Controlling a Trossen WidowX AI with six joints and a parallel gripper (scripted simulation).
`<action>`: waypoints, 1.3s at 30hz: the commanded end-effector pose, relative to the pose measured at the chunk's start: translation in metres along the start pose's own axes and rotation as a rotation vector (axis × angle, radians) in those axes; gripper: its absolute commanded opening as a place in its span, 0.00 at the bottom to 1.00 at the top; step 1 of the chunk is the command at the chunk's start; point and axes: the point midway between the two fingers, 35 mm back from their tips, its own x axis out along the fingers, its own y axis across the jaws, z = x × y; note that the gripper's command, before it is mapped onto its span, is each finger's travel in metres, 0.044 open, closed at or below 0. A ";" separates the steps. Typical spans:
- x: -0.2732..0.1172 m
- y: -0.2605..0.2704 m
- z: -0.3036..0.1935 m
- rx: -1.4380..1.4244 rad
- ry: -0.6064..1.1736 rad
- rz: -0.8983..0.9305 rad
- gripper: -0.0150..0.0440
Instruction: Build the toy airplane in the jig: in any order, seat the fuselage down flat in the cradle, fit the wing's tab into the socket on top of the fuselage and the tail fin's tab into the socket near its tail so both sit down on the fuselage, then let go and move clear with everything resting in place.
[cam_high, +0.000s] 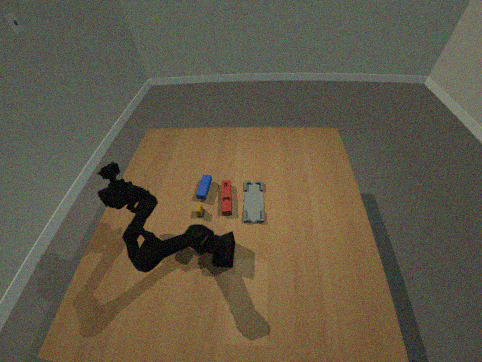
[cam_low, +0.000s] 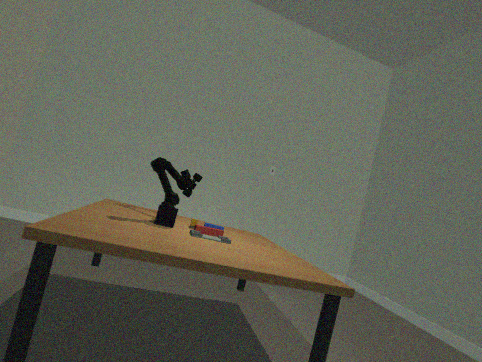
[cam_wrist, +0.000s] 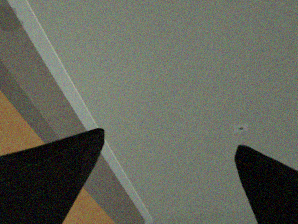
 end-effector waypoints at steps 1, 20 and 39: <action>0.000 0.000 0.000 0.000 0.000 0.000 0.98; -0.070 0.020 -0.240 0.229 0.875 0.235 1.00; -0.331 0.033 -0.313 1.181 1.829 0.236 1.00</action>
